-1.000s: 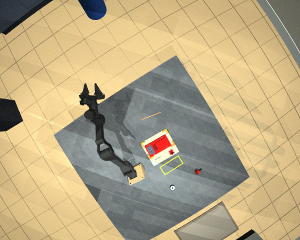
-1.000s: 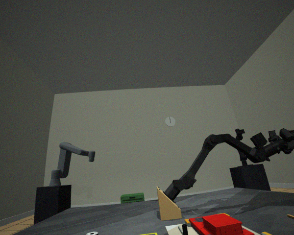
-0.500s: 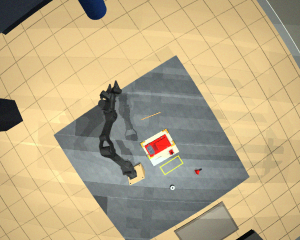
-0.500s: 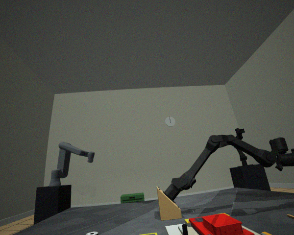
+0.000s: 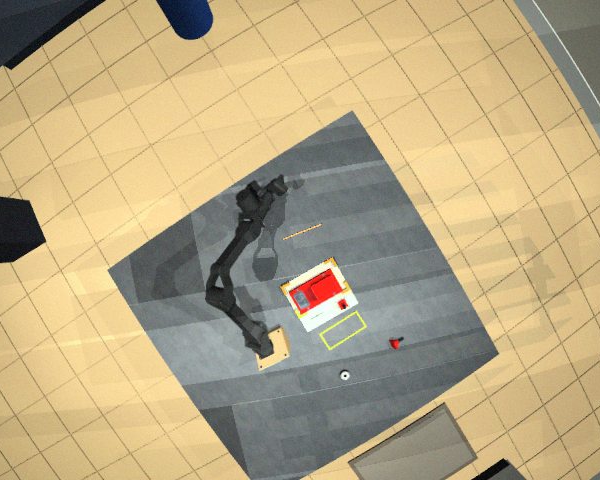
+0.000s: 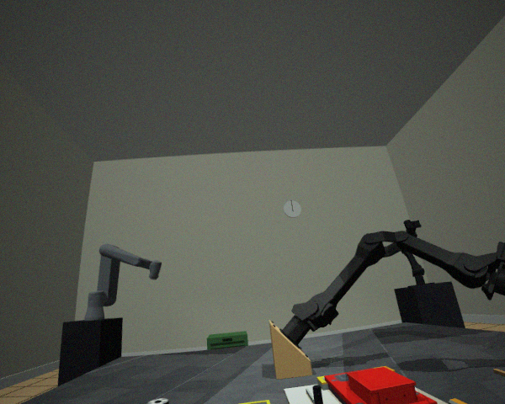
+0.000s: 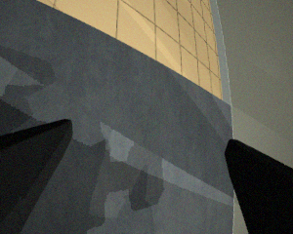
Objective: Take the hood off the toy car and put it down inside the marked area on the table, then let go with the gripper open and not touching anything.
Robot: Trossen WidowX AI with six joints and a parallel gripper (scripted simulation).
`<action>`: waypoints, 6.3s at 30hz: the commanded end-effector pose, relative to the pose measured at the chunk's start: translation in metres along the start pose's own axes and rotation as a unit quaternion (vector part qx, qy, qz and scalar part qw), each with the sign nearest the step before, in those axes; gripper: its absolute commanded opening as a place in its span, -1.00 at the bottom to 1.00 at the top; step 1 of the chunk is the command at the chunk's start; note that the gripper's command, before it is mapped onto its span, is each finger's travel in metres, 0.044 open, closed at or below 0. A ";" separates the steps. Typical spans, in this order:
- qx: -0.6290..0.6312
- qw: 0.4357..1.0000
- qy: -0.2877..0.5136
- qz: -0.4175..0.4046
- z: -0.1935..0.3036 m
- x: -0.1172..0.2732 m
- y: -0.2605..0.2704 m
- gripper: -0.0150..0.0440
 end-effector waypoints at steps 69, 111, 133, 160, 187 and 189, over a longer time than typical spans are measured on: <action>-0.656 0.558 0.486 -0.150 0.330 0.239 -0.107 1.00; -0.656 0.558 0.485 -0.150 0.340 0.224 -0.082 1.00; -0.657 0.558 0.484 -0.151 0.344 0.218 -0.071 1.00; -0.657 0.558 0.484 -0.151 0.349 0.211 -0.060 1.00; -0.655 0.559 0.485 -0.151 0.349 0.210 -0.058 0.17; -0.655 0.559 0.485 -0.151 0.349 0.210 -0.059 0.00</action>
Point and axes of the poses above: the point midway between the two fingers, 35 mm back from their tips, its own x axis back along the fingers, its own y axis across the jaws, z = x × y, the point moved 10 cm from there along x, back along the fingers, and after that the axes turned 7 degrees about x, right-handed, at the moved point
